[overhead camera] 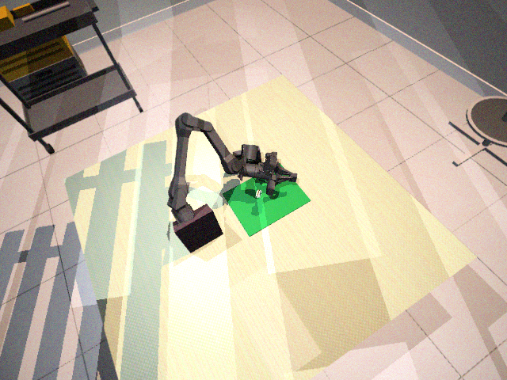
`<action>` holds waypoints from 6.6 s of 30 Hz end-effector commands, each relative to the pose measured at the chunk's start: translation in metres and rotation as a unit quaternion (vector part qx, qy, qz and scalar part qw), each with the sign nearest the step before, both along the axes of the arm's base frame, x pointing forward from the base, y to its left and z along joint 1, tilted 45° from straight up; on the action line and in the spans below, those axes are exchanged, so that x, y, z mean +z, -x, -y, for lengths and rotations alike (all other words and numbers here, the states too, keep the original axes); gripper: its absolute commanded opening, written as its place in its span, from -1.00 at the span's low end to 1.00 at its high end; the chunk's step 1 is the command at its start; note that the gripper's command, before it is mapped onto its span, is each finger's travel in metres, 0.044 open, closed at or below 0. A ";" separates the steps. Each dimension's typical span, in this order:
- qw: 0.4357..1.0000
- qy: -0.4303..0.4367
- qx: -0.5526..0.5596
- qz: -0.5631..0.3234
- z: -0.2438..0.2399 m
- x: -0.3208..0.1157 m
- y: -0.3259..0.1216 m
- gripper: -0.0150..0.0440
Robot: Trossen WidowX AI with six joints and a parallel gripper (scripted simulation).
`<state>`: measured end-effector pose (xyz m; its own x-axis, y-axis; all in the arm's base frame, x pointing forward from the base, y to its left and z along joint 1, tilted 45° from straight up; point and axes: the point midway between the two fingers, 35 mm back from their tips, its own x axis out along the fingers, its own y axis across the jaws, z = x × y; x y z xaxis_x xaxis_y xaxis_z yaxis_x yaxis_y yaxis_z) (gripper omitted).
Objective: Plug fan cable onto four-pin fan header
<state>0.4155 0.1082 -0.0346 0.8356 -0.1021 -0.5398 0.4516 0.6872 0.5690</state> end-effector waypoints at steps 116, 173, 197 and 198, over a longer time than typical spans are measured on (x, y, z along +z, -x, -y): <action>1.000 0.000 0.000 -0.002 -0.048 -0.050 0.011 -0.49; 1.000 0.000 -0.001 -0.003 -0.040 0.002 0.051 -0.02; 0.997 0.023 0.034 -0.062 -0.030 0.014 0.070 0.78; 0.996 0.025 0.039 -0.070 -0.030 0.012 0.069 0.87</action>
